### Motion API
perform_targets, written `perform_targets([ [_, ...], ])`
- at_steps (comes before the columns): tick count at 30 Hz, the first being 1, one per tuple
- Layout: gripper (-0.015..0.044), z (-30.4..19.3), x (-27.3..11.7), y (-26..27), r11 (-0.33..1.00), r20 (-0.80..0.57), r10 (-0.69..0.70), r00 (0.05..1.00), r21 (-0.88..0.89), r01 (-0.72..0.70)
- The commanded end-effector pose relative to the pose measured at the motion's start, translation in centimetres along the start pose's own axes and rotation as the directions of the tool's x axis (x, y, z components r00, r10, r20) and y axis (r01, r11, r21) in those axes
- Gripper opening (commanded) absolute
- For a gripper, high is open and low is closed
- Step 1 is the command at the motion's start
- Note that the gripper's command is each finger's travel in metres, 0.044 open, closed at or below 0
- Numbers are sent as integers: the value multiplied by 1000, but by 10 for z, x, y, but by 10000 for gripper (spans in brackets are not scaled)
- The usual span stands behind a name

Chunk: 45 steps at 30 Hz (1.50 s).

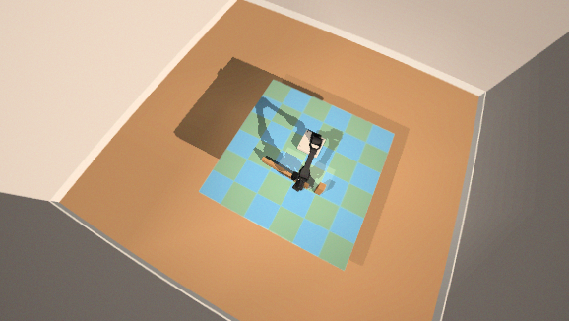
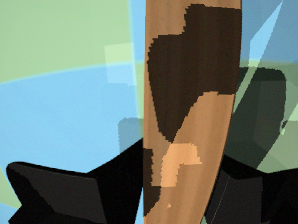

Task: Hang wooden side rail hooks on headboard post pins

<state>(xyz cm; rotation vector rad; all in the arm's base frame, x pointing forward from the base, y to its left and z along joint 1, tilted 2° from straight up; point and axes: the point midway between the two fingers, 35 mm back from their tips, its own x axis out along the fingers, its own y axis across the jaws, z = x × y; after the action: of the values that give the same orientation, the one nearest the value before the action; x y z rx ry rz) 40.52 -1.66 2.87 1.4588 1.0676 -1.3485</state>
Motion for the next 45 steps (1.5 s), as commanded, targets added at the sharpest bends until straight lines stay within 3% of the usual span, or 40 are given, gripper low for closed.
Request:
perform_targets([
  [1, 0, 1, 0, 0, 1000, 5, 0, 1000, 6, 0],
  [17, 0, 1, 0, 0, 1000, 5, 0, 1000, -8, 0],
  [30, 0, 1, 0, -2, 989, 5, 0, 1000, -149, 1],
  [45, 0, 1, 0, -4, 992, 0, -1, 1000, -126, 1],
])
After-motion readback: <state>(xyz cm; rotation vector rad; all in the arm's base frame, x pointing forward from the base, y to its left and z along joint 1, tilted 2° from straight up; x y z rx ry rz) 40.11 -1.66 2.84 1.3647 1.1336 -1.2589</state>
